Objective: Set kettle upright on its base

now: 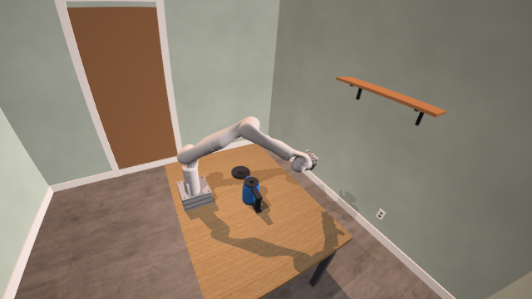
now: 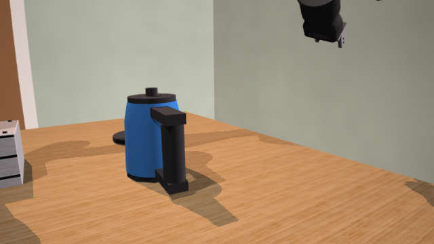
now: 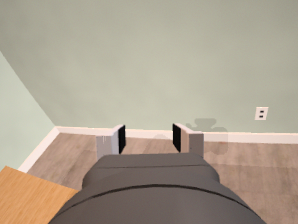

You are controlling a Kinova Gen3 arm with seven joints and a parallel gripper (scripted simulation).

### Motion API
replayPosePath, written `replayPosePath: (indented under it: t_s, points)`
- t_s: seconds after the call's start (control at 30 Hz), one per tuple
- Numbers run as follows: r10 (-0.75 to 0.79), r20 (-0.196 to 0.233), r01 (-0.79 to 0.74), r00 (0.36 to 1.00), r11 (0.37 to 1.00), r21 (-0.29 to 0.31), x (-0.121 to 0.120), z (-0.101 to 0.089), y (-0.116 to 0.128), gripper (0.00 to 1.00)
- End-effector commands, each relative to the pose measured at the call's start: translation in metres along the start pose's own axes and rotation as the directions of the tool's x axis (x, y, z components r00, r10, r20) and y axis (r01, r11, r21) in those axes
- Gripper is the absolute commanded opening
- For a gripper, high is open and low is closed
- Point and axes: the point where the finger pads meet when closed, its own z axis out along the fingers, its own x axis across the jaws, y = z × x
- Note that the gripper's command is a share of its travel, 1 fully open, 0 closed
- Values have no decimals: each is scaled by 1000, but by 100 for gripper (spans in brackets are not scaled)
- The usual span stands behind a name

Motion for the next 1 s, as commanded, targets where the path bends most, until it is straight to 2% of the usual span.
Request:
replayPosePath:
  t_s: [0.0, 0.43, 0.97]
  points:
    - [-3, -1, 3, 1000, 1000, 1, -1, -1, -2, 100]
    - [-13, 2, 13, 1000, 1000, -12, -6, 0, -1, 100]
    - [-43, 18, 44, 999, 998, -50, -27, 3, 3, 100]
